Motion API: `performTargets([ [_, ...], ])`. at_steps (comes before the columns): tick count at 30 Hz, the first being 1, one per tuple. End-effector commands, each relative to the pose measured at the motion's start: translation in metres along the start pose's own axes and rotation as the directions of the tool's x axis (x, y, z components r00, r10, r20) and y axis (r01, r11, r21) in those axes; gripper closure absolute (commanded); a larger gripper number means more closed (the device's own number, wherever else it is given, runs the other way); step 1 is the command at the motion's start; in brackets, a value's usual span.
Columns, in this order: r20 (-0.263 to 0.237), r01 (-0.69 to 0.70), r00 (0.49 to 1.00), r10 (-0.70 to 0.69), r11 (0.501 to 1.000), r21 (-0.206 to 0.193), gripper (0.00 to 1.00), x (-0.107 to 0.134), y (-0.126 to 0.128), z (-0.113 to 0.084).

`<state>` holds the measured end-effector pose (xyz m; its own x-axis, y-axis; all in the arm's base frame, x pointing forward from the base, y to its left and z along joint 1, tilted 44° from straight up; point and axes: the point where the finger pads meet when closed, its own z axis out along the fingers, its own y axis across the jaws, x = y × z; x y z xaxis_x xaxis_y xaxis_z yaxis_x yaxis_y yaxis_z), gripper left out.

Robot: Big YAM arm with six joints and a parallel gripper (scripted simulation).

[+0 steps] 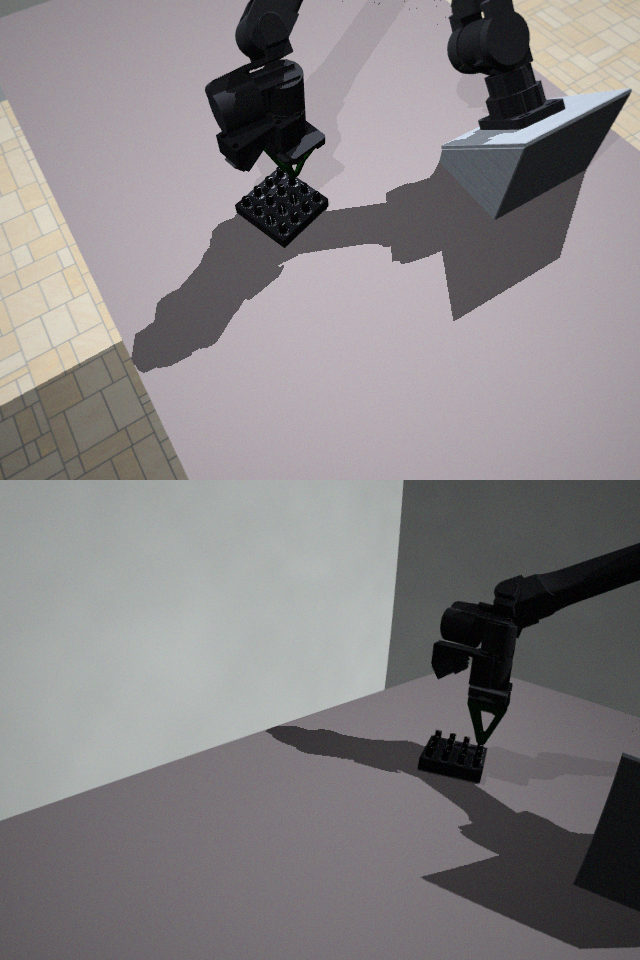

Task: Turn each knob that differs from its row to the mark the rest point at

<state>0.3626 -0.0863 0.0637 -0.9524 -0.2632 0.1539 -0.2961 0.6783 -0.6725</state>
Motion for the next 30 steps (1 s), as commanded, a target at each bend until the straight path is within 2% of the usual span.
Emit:
performTargets([
  [1,0.014,0.002,1.0,-0.002,1.0,0.005,0.82,-0.0084,-0.0003,-0.0002],
  [30,0.009,0.007,1.0,-0.007,1.0,0.004,0.82,-0.0034,0.0029,0.0013],
])
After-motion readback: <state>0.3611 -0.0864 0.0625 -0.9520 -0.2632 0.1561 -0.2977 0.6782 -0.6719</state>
